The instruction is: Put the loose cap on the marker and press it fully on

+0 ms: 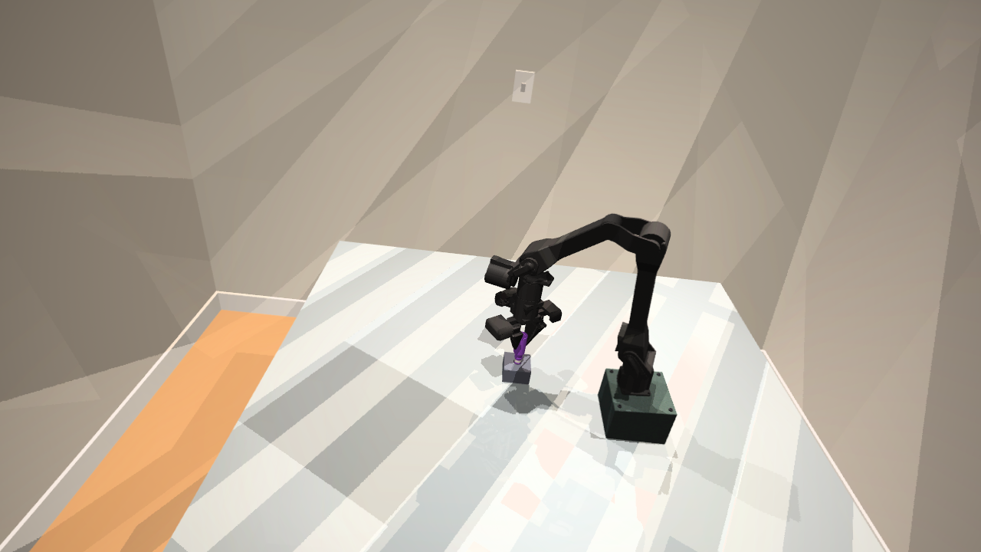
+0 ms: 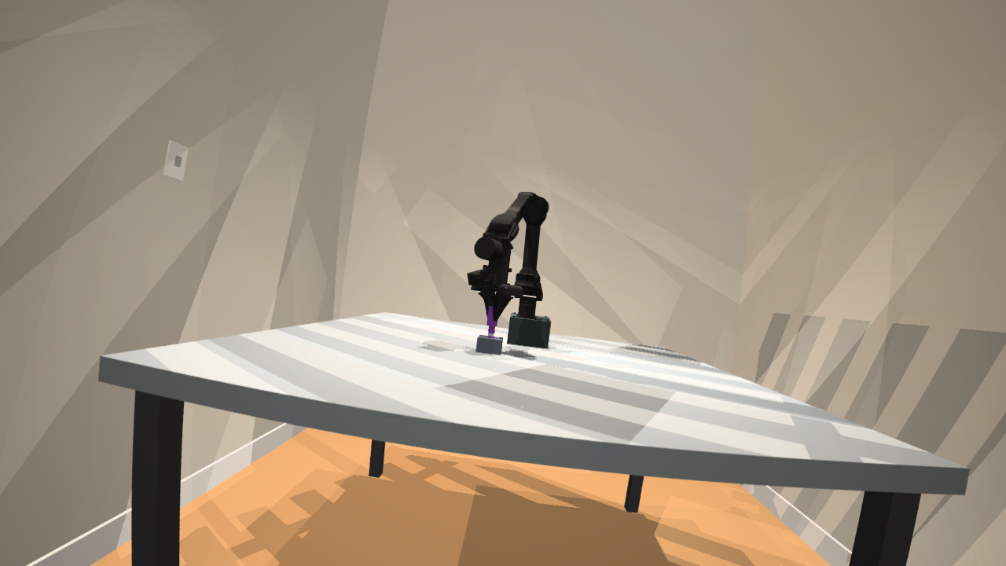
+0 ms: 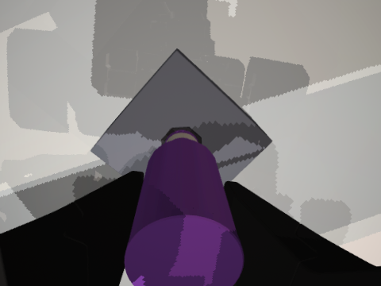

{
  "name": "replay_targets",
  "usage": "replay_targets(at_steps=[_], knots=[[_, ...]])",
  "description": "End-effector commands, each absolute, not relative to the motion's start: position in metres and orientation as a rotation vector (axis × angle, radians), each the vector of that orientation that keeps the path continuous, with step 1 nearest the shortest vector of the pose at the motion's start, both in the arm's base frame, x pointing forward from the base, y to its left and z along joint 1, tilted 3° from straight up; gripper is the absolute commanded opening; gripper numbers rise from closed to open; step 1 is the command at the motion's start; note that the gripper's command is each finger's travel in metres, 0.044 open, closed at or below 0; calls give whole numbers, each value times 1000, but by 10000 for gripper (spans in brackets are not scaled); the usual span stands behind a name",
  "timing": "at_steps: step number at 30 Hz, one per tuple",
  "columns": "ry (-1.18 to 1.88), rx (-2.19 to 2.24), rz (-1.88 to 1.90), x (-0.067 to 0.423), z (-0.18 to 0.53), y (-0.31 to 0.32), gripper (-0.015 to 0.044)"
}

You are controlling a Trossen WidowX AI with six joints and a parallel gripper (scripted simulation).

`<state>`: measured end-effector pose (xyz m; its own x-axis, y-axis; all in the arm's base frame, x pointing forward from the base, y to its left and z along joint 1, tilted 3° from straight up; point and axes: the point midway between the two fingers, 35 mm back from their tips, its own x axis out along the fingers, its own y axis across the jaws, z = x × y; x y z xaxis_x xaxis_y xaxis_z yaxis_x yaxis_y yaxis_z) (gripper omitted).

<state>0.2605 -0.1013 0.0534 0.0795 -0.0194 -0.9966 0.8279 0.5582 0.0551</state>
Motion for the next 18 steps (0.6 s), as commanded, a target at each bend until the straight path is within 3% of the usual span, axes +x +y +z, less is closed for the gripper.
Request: replay_targets(at_steps=[1, 14, 18], knots=[[1352, 771, -734, 261, 47, -101, 0], [1352, 771, -734, 261, 38, -101, 0], [1354, 770, -738, 260, 39, -101, 105]])
